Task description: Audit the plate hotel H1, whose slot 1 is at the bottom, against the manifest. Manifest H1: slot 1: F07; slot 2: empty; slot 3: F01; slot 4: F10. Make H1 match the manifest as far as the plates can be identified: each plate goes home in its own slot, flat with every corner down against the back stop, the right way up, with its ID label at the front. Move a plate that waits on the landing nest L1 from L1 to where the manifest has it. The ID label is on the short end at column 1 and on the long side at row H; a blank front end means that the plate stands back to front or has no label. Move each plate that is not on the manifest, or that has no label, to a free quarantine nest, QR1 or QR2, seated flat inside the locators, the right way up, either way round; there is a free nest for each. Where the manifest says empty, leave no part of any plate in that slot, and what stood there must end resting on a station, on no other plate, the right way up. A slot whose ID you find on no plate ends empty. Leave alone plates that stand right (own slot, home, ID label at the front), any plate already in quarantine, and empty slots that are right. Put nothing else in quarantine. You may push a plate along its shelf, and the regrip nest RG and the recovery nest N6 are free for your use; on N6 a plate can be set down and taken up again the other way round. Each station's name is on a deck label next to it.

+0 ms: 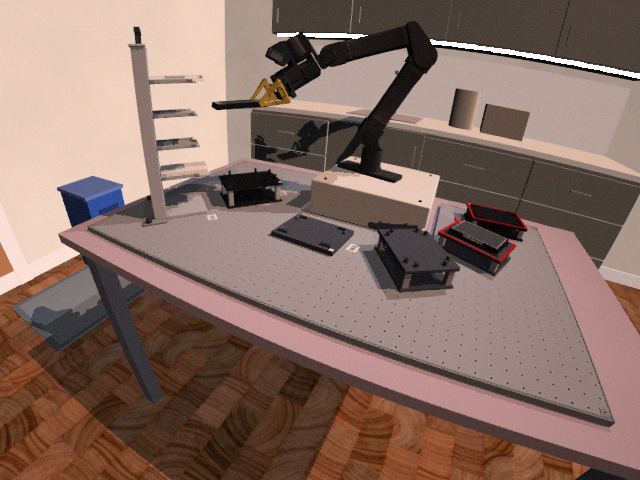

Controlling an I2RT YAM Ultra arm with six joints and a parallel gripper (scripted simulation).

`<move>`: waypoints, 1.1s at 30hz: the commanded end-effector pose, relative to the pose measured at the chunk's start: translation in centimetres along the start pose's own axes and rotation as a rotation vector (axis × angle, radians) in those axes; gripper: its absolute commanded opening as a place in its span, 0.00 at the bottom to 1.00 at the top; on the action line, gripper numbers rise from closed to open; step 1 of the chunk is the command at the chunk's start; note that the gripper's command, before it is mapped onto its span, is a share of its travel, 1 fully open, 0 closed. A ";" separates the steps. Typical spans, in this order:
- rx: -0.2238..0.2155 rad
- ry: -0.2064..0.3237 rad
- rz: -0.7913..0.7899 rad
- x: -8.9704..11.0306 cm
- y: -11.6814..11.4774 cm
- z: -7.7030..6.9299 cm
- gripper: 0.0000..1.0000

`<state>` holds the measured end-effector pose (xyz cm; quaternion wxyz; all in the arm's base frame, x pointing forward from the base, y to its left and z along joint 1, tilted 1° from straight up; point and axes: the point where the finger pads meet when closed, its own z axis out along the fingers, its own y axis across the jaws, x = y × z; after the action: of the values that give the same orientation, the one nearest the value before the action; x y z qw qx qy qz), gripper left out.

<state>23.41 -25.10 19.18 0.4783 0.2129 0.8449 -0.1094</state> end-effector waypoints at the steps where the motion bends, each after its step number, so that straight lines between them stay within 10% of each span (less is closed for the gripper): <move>1: 0.008 -0.028 -0.009 -1.1 -0.1 0.0 0.86; 33: 0.008 -0.029 -0.009 -2.7 -0.2 2.3 0.86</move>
<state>25.96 -26.47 19.25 0.4779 0.2132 0.8451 -0.1096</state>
